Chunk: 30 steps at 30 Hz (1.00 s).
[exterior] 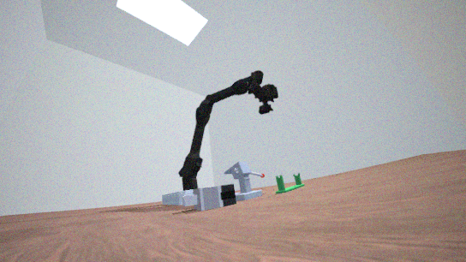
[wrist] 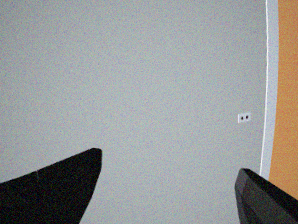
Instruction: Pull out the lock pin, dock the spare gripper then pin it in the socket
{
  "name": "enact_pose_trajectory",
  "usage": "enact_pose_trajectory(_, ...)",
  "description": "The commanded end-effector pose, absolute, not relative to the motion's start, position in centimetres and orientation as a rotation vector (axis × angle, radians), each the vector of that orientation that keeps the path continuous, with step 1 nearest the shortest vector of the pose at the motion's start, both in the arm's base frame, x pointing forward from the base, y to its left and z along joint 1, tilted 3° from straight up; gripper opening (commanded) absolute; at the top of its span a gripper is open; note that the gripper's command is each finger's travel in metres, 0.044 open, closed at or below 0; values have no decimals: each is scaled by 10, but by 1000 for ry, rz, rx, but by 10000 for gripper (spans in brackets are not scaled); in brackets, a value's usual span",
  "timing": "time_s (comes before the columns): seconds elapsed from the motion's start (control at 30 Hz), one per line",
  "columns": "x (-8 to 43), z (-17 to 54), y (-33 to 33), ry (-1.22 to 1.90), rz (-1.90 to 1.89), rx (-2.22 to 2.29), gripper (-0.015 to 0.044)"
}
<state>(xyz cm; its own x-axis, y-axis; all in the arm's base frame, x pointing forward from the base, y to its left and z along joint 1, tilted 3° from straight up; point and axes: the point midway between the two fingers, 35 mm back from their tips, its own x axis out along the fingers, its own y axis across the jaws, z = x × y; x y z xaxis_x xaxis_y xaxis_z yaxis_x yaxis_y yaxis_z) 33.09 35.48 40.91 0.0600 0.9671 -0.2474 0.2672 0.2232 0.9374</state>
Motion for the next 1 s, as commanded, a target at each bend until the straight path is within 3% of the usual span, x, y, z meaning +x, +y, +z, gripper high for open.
enact_pose_trajectory(0.0,362,350,320,1221,748,930,300)
enact_pose_trajectory(0.47,378,231,214,1128,675,17,300)
enact_pose_trajectory(0.97,319,152,82,1349,1039,-1001,300)
